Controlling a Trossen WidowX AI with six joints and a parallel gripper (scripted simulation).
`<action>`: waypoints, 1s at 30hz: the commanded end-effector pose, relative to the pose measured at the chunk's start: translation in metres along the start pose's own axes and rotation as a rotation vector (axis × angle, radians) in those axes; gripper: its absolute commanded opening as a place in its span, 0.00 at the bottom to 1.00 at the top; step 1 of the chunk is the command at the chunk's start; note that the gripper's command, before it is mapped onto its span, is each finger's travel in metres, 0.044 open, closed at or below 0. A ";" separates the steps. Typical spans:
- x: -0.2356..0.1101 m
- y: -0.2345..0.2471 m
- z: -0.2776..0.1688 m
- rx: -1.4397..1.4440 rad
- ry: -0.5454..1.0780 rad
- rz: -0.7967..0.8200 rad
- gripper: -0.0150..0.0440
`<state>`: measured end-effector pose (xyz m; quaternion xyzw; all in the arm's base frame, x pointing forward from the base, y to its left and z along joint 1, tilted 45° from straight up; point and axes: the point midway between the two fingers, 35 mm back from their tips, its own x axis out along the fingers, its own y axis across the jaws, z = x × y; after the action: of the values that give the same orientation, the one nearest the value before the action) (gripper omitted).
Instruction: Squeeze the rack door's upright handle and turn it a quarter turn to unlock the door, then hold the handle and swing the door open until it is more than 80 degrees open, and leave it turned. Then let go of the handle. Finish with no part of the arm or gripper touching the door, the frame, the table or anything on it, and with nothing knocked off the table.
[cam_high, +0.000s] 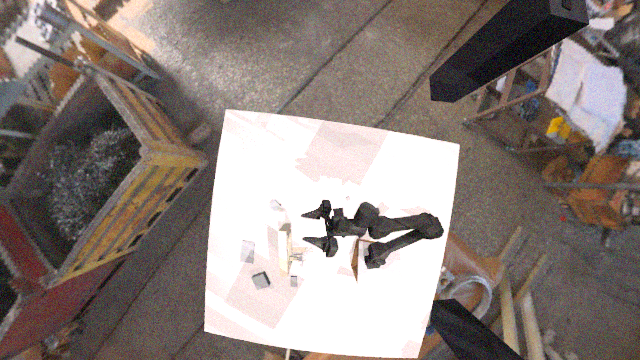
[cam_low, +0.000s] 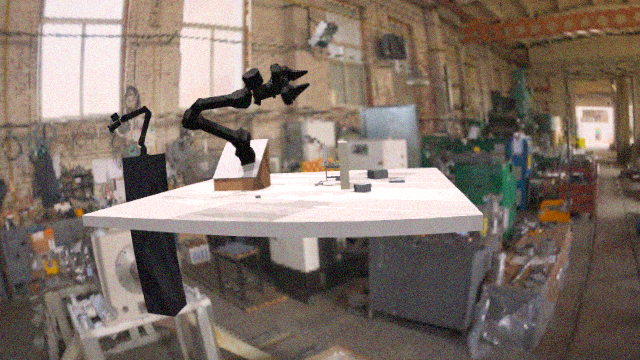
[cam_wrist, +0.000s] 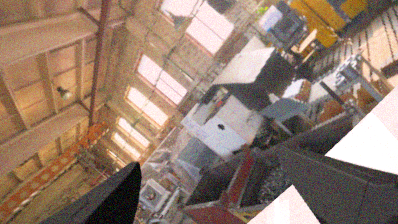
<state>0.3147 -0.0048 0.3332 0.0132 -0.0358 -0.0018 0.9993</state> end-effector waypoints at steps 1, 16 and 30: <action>0.001 0.000 -0.001 0.001 0.004 -0.001 0.89; 0.041 0.005 -0.068 0.052 0.365 -0.062 0.73; 0.058 0.013 -0.136 0.031 0.707 -0.140 0.73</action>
<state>0.3784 0.0095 0.2106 0.0334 0.2877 -0.0560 0.9555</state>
